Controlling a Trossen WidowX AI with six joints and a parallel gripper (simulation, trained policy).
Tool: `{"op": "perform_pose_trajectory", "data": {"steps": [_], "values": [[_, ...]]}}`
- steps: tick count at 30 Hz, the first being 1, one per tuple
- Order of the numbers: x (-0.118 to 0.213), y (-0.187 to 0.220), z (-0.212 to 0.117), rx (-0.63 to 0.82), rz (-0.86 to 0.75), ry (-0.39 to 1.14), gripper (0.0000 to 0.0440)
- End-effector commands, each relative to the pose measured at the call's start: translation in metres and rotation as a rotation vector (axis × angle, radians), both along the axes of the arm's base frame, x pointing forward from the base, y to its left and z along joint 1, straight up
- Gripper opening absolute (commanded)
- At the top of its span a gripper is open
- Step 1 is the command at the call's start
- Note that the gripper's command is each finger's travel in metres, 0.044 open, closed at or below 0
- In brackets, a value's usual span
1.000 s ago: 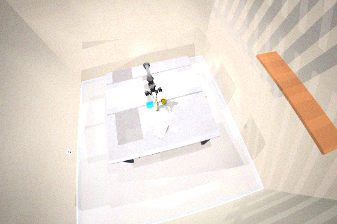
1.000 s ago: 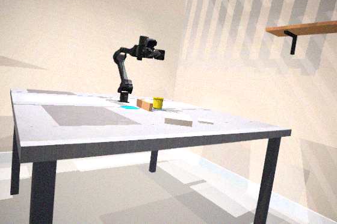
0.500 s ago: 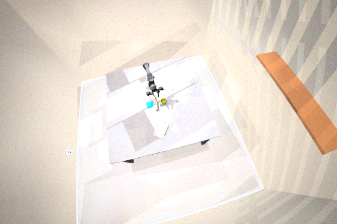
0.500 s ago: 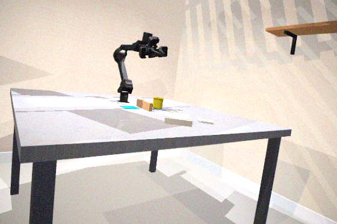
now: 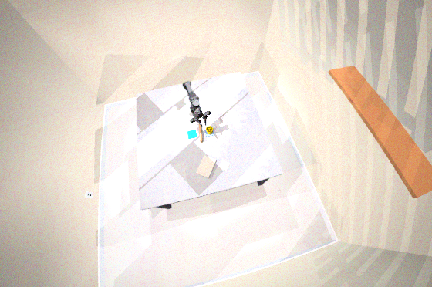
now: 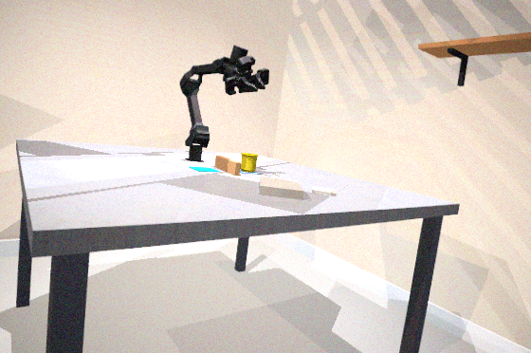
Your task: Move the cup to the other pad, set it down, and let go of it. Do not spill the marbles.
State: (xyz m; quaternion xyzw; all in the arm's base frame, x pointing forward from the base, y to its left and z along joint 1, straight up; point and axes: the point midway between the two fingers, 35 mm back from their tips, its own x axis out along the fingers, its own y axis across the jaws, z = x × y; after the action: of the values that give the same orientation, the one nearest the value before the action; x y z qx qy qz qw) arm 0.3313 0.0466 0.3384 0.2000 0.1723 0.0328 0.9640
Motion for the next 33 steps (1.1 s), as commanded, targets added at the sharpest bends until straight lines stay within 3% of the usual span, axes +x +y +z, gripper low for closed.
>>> {"op": "perform_pose_trajectory", "data": {"steps": [1, 33], "values": [[0.003, 0.006, -0.003, 0.037, 0.004, 0.048, 0.0154], [-0.002, 0.044, -0.038, 0.355, -0.155, 0.546, 0.0156]]}}
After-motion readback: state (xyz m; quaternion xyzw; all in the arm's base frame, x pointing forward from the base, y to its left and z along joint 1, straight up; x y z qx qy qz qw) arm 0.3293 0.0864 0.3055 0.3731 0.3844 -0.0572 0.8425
